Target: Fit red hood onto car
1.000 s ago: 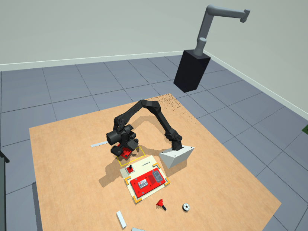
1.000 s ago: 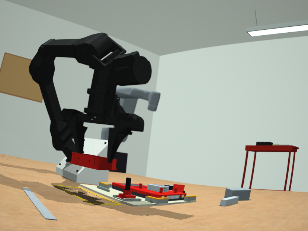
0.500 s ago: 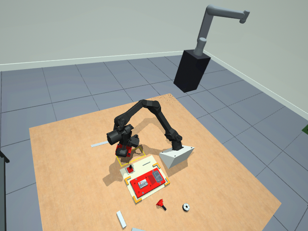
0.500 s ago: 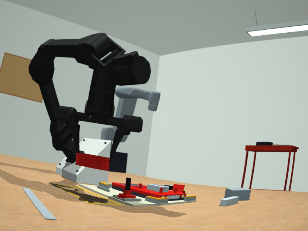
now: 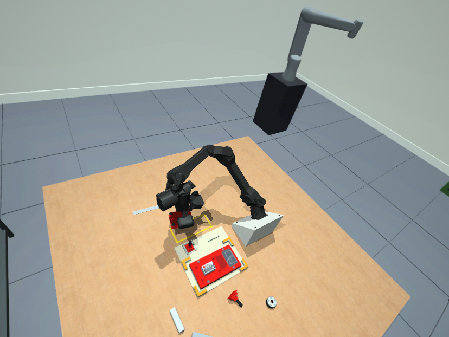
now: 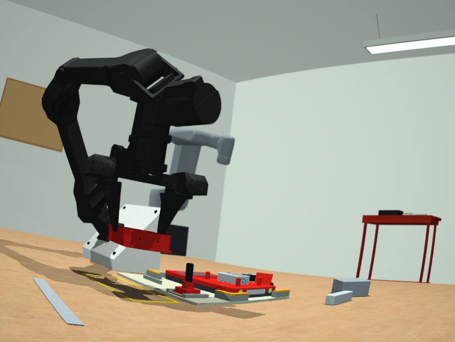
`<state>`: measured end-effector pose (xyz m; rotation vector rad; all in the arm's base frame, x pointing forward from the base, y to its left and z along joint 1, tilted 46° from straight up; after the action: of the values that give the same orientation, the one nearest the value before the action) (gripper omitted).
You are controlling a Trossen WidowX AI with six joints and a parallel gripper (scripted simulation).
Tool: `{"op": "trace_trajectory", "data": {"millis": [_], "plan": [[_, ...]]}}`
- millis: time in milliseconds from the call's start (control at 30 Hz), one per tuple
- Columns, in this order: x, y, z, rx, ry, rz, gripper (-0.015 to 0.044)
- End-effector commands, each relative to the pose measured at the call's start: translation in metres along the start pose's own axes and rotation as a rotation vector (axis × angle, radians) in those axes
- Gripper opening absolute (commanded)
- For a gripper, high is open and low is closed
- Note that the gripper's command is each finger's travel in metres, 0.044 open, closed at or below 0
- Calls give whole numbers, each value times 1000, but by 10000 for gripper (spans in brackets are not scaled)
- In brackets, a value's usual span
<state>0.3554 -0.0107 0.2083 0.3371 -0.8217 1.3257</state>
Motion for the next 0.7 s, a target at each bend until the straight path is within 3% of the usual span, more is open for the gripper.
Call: {"op": "trace_trajectory", "data": {"millis": [0, 367, 667], "plan": [[1, 1, 0, 98, -4, -1, 0], [-6, 1, 0, 226, -1, -4, 0], [-66, -3, -4, 244, 30, -35, 0]]}}
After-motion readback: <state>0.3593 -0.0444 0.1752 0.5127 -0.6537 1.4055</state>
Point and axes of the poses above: the point midway between the two fingers, 35 mm back from their tips, its own x axis back along the fingers, its own z axis across the jaws, y = z × x, the point moved 9 cm from there along x, back along the fingers, and after that the axes turned 5 degrees about -x, right-handed, at the moved point
